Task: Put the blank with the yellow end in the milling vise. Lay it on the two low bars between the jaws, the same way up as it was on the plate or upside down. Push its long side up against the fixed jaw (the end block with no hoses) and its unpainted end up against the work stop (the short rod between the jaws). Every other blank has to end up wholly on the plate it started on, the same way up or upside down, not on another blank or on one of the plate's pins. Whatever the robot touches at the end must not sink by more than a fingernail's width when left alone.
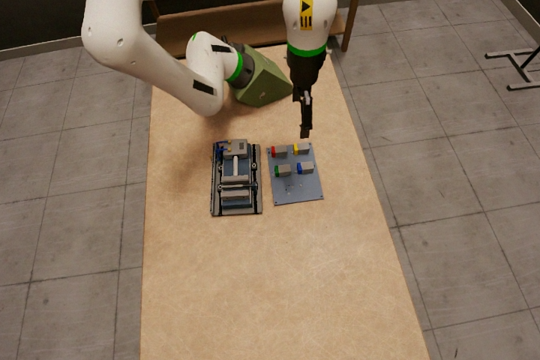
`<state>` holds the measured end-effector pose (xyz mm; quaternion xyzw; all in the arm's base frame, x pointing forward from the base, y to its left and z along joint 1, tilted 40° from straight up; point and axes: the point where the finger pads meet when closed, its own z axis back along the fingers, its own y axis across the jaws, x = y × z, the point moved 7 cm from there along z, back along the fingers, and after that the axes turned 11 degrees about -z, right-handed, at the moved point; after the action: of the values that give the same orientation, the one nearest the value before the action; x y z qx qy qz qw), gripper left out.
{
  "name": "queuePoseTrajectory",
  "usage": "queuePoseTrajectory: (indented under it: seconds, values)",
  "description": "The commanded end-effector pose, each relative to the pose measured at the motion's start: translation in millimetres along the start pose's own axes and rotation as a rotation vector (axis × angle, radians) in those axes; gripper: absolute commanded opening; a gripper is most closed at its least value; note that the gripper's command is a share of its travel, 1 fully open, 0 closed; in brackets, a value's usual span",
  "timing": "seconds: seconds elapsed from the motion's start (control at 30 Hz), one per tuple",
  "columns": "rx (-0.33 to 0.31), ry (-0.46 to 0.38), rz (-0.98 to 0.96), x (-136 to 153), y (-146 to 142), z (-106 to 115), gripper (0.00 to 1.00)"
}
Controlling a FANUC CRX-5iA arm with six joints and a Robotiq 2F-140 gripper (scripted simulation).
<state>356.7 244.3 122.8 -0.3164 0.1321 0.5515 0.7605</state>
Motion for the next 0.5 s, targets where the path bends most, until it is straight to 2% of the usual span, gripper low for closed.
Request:
queuePoseTrajectory:
  seconds: [0.0, 0.47]
  values:
    - [-0.001, -0.001, 0.0, 0.3, 0.0, 2.1, 1.0]
    - [-0.001, -0.001, 0.0, 0.4, 0.1, 4.8, 1.0]
